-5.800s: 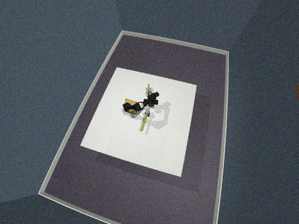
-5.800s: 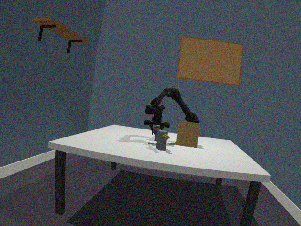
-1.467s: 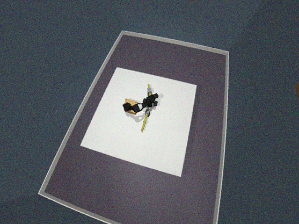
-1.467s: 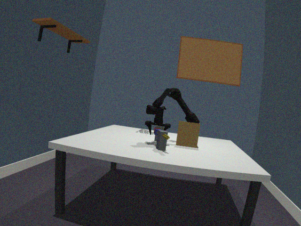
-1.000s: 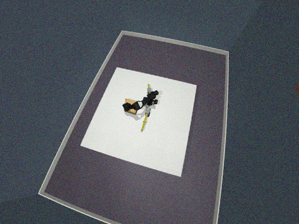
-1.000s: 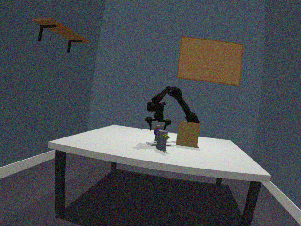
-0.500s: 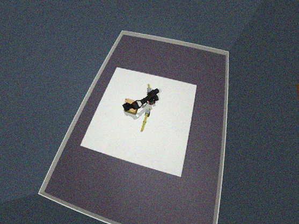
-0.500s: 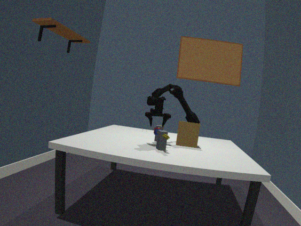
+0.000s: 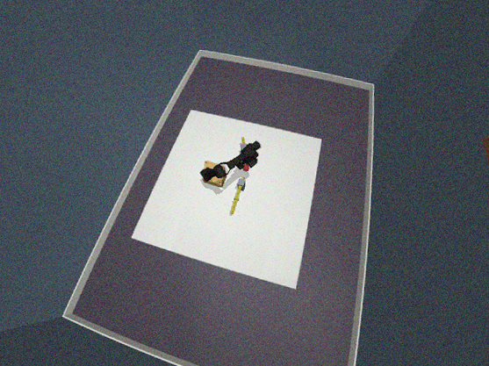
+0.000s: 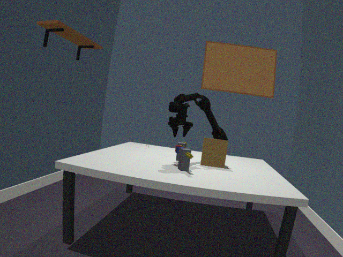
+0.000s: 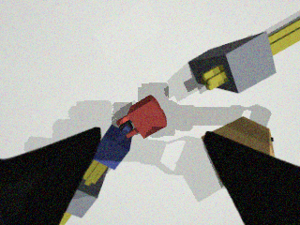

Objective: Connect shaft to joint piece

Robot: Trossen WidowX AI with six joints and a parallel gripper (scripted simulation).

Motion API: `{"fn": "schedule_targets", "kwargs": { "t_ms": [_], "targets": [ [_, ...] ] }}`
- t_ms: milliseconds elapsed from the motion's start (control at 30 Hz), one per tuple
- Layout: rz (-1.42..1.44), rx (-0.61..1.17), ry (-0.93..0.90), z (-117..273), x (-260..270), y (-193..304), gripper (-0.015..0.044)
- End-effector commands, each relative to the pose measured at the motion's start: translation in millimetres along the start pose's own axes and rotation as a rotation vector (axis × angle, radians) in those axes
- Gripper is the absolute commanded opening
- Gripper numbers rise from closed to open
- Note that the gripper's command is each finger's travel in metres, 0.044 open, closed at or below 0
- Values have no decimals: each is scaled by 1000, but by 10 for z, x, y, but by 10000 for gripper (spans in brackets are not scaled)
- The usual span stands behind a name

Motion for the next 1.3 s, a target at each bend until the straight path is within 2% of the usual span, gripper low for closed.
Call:
{"fn": "schedule_targets", "kwargs": {
  "t_ms": [0,433,633,800,1267],
  "targets": [
    [114,9,-9,111,-14,1,440],
    [552,21,-37,503,-105,4,440],
    [574,22,-38,523,-111,5,440],
    [514,30,-52,495,-127,-28,440],
    [75,171,-149,304,-367,-305,440]
  ]
}}
Point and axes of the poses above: the point midway between the two fingers, 35 mm back from their tips, its own z axis back along the fingers, its own x axis across the jaws, y = z × x, the point moved 5 cm from there along z, back along the fingers, and after that the axes turned 4 degrees about -z, right-handed, at the moved point
